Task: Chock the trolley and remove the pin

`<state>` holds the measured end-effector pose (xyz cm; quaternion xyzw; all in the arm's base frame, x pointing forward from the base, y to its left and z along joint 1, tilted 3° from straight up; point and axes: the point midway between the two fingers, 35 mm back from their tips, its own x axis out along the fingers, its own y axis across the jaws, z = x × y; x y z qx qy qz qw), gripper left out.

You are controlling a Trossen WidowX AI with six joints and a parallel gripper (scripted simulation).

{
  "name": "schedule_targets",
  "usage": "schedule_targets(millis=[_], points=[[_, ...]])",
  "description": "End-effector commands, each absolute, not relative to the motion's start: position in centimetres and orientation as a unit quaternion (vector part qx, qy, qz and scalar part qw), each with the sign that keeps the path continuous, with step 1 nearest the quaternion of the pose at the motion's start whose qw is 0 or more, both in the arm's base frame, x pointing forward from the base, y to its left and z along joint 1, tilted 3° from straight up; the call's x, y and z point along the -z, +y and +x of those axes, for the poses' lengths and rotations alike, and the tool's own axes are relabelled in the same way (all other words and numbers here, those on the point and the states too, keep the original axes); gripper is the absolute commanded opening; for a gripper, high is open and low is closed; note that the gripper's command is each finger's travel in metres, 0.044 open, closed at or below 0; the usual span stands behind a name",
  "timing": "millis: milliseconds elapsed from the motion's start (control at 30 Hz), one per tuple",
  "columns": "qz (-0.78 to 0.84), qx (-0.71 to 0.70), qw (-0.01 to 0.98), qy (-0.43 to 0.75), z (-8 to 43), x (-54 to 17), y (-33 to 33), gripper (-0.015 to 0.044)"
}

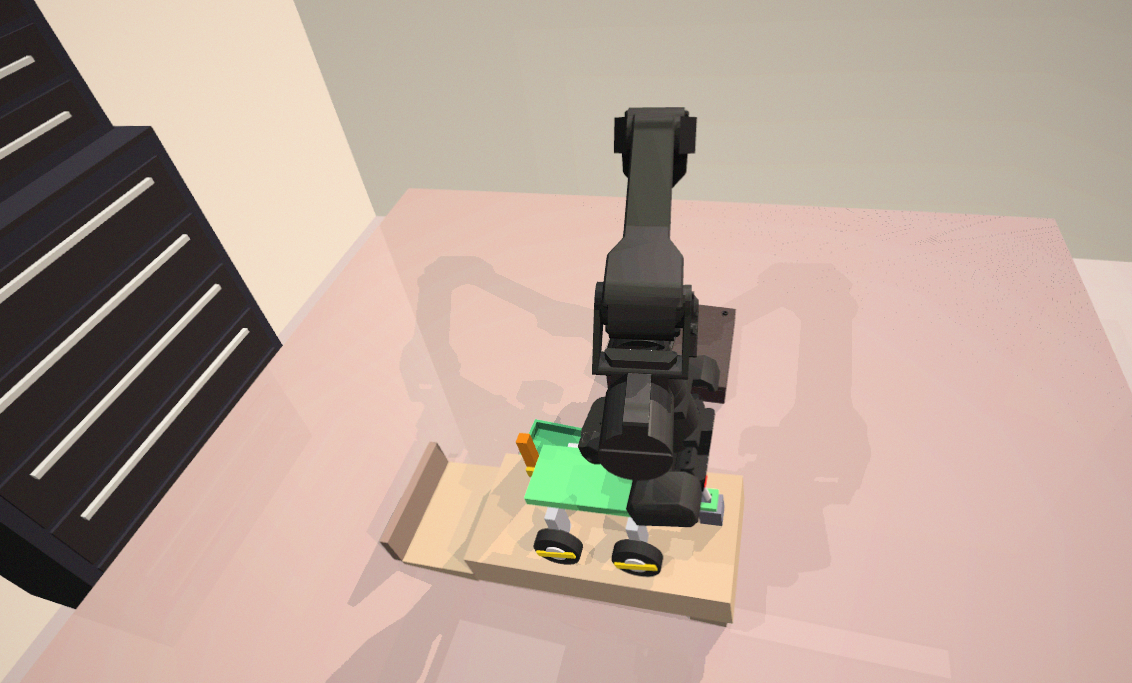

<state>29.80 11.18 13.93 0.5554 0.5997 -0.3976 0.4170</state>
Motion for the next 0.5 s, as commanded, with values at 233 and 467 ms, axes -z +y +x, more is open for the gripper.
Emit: schedule_targets(millis=[233, 467], points=[[0.557, 0.394, 0.420, 0.599, 29.82, -14.75, 11.06, 0.0000], [0.557, 0.394, 0.420, 0.599, 29.83, -14.99, 10.99, 0.0000]])
